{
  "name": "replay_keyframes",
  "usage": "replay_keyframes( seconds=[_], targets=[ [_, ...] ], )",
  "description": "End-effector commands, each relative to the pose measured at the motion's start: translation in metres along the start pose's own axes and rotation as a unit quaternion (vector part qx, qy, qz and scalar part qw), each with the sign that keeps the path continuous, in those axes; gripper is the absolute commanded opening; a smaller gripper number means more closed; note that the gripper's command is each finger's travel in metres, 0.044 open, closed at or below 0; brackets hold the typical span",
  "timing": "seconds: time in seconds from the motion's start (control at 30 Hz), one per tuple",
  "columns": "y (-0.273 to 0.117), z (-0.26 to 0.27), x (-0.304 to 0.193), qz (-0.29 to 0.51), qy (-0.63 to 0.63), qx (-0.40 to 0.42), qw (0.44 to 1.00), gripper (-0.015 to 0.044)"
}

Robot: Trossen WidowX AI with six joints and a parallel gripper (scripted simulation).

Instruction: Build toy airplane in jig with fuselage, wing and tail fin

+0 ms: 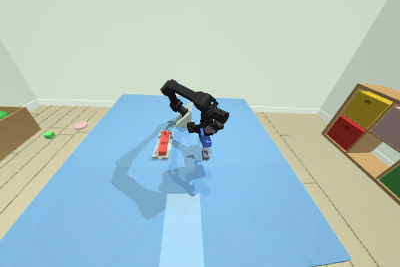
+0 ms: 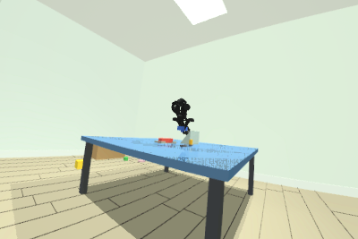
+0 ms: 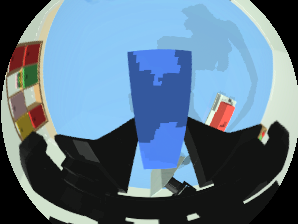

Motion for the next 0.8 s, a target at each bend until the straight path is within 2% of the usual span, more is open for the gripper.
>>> replay_keyframes(
  seconds=[0.0,0.77],
  targets=[
    [-0.005,-0.015,0.000,-0.008,-0.031,0.004,0.999,0.0000],
    [0.003,-0.091,-0.011,-0.012,-0.238,0.005,0.971,0.0000]
  ],
)
Point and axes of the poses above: the point midway between the two fingers, 35 mm back from their tips, its own y axis out along the fingers, its own z axis across the jaws, x = y × z, the point moved 5 cm from there along -y, back along the fingers, and after that the axes turned 1 degree about y, right-handed, at the moved point
